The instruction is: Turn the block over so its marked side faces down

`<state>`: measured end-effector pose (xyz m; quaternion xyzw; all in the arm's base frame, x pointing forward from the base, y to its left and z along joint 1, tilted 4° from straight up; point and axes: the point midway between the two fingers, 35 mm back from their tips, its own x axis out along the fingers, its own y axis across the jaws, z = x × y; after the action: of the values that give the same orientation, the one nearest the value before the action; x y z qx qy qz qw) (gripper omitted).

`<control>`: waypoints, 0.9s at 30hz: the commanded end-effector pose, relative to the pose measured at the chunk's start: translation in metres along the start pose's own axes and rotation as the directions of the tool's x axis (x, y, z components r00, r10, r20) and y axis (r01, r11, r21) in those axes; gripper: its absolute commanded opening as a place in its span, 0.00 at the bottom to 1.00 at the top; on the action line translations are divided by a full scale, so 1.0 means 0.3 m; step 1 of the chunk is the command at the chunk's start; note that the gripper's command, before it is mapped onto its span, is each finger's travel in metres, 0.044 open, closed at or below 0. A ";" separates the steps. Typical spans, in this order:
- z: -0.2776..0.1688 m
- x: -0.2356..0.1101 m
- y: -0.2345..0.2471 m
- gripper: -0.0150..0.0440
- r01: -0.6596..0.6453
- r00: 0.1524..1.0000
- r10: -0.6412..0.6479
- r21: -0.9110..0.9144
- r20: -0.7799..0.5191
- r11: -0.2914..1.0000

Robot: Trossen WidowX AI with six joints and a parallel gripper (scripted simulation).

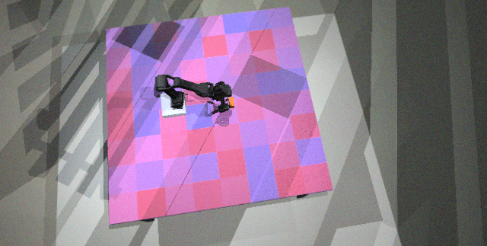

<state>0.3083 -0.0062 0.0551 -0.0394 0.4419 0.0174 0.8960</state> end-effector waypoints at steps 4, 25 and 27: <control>0.021 -0.084 -0.007 1.00 0.017 1.000 -0.017 0.009 -0.023 1.000; 0.182 -0.085 -0.014 1.00 0.016 0.821 -0.007 0.011 -0.571 1.000; 0.177 -0.077 -0.015 1.00 0.016 0.821 -0.007 0.011 -0.571 1.000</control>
<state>0.3354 -0.0050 0.1077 -0.0377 0.6829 0.0000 0.7296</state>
